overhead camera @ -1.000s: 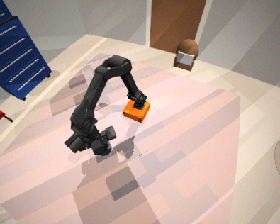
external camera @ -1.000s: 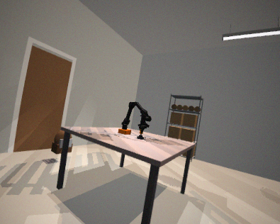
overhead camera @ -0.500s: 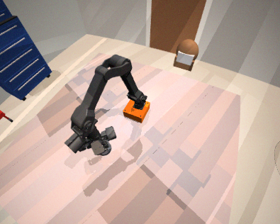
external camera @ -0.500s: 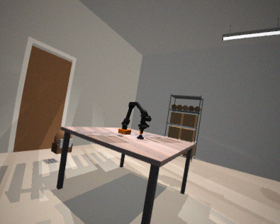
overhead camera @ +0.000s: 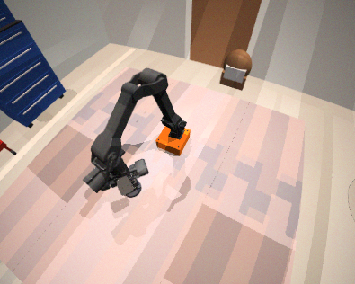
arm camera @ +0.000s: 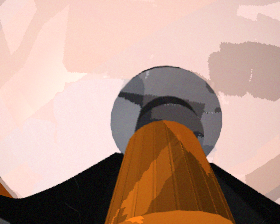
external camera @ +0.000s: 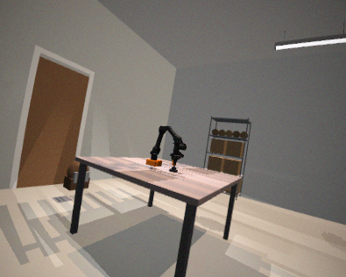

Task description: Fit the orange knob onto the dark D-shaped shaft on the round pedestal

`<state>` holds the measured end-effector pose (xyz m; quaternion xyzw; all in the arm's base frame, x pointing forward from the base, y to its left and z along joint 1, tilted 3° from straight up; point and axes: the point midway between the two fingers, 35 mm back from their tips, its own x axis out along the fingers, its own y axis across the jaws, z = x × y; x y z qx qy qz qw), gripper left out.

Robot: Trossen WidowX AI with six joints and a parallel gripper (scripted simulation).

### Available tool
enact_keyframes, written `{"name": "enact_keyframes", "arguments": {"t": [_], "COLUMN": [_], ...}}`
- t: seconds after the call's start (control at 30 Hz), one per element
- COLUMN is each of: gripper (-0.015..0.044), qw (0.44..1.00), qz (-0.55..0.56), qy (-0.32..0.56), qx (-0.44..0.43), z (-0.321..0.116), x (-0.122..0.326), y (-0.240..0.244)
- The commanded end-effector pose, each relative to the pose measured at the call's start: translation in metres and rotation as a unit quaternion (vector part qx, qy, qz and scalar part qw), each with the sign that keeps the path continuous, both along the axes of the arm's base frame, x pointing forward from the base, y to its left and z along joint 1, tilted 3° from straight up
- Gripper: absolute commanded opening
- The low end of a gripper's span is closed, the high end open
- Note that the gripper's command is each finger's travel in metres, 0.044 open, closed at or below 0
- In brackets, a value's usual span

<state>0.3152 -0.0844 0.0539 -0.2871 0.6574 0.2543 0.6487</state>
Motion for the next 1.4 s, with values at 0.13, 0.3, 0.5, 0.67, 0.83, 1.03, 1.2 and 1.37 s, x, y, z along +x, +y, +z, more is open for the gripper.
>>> {"name": "enact_keyframes", "arguments": {"t": [0.13, 0.3, 0.5, 0.67, 0.83, 1.03, 1.2, 1.37], "gripper": [0.0000, 0.0000, 0.0000, 0.0000, 0.0000, 0.0000, 0.0000, 0.0000], "qw": [0.998, 0.994, 0.994, 0.994, 0.994, 0.994, 0.994, 0.994], "qz": [0.065, 0.107, 0.107, 0.107, 0.107, 0.107, 0.107, 0.107], "qy": [0.001, 0.003, 0.003, 0.003, 0.003, 0.003, 0.003, 0.003], "qx": [-0.002, -0.003, -0.003, -0.003, -0.003, -0.003, -0.003, -0.003], "z": [0.0038, 0.0016, 0.0030, 0.0035, -0.0007, -0.0013, -0.0001, 0.0039], "x": [0.0001, 0.0026, 0.0052, 0.0087, 0.0082, 0.0080, 0.0078, 0.0060], "y": [-0.0004, -0.0011, -0.0015, -0.0023, -0.0023, -0.0023, -0.0022, -0.0016]}}
